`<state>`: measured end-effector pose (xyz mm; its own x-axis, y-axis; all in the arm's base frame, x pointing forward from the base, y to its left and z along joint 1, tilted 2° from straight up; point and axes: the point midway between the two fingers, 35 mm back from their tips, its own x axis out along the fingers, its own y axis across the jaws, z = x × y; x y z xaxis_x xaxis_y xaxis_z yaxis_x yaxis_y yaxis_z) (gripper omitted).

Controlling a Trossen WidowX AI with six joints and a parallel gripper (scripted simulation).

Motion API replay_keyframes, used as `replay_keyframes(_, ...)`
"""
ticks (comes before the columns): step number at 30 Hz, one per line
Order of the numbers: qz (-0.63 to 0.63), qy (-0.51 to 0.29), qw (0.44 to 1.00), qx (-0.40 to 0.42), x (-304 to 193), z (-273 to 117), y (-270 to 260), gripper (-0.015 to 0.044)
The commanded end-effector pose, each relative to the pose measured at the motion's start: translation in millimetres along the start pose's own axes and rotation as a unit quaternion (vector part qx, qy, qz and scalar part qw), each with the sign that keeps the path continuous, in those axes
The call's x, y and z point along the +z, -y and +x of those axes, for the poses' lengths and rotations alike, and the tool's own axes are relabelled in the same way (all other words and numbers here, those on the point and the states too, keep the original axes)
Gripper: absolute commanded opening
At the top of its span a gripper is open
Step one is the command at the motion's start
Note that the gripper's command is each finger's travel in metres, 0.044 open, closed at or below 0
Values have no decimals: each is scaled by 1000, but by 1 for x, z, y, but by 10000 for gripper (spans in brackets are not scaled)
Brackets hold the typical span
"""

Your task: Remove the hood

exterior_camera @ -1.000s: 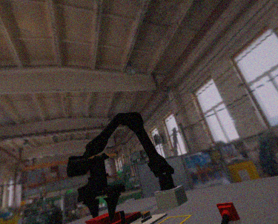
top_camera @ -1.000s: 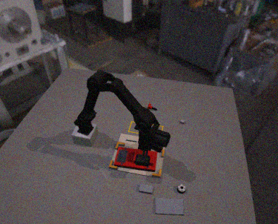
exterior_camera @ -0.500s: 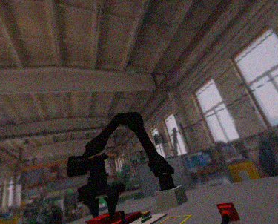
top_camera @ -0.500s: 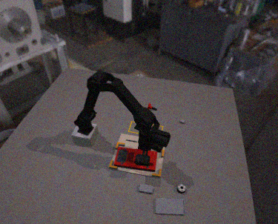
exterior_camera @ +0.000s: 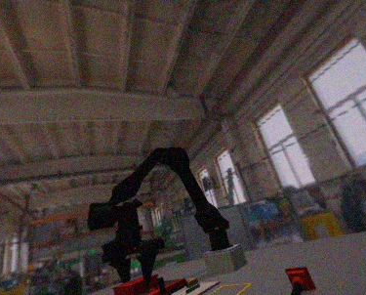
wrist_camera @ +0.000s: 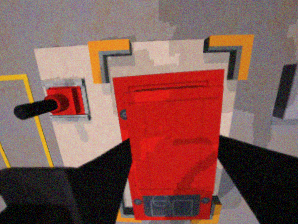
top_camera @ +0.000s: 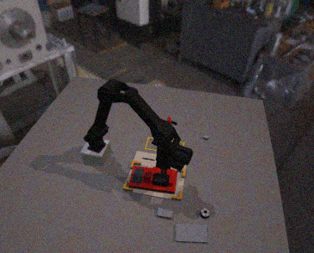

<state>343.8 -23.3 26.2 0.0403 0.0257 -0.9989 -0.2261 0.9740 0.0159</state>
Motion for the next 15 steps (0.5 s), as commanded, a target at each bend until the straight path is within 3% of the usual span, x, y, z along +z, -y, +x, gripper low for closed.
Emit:
replay_keyframes(1,-1,6,1000,-2,2,-8,1,0)
replay_keyframes(15,0,6,1000,-2,2,-17,0,0)
